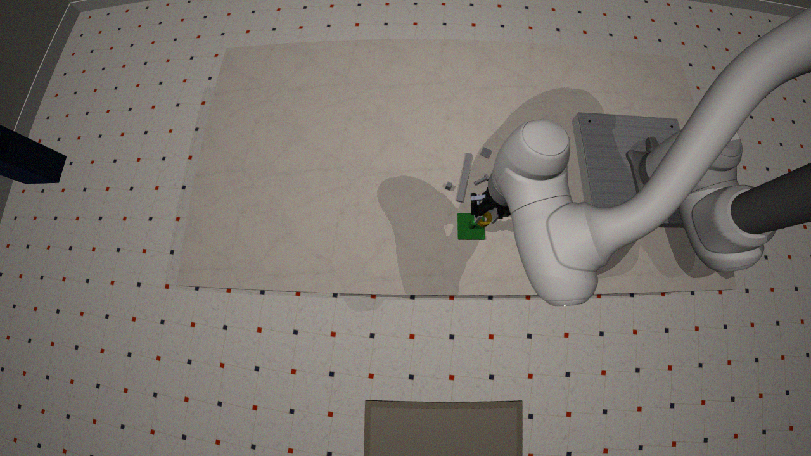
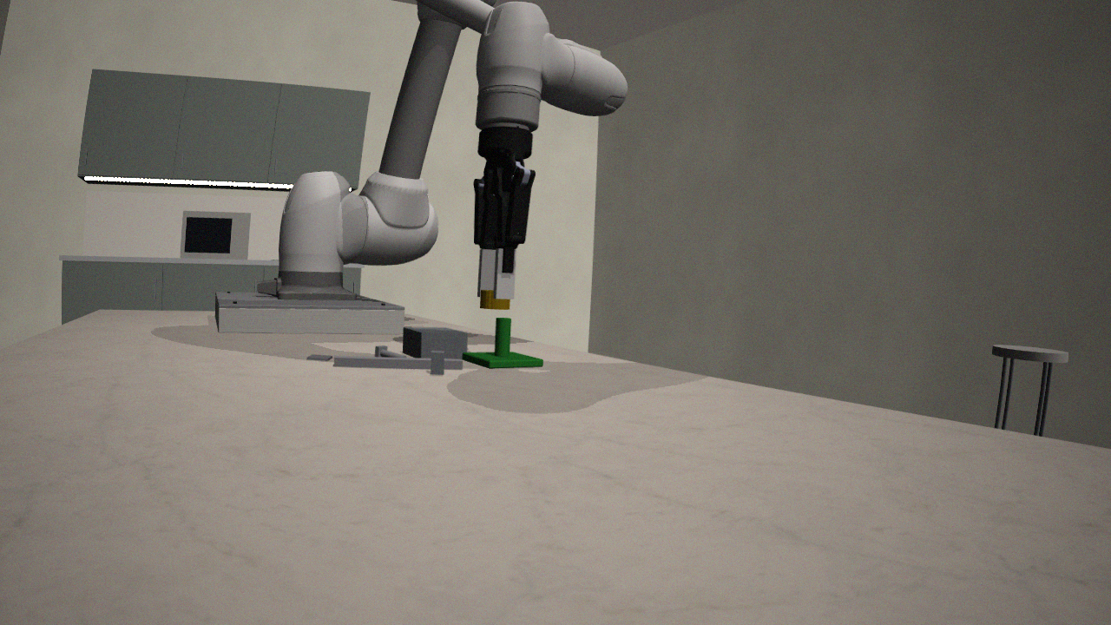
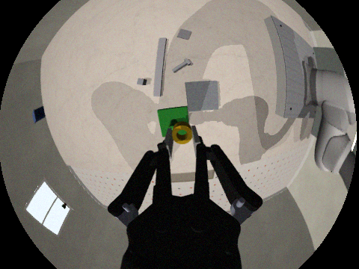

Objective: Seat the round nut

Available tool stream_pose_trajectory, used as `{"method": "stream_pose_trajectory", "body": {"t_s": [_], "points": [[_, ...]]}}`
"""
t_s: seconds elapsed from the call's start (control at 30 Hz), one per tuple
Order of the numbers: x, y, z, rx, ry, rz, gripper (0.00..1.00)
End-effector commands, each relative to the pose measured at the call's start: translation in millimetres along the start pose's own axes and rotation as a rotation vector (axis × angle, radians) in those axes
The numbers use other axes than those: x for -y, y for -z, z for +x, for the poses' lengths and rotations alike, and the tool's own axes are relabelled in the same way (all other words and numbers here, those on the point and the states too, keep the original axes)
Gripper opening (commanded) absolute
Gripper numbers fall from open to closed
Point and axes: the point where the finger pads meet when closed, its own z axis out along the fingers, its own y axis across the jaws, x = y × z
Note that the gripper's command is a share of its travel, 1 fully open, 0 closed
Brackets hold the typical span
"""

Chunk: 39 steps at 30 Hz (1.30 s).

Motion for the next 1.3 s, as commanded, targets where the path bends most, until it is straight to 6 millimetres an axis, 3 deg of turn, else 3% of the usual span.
{"method": "stream_pose_trajectory", "body": {"t_s": [0.0,1.27], "points": [[22.0,-0.6,-2.0,0.000,0.000,-0.002,0.00],[22.0,-16.4,-1.9,0.000,0.000,-0.002,0.00]]}}
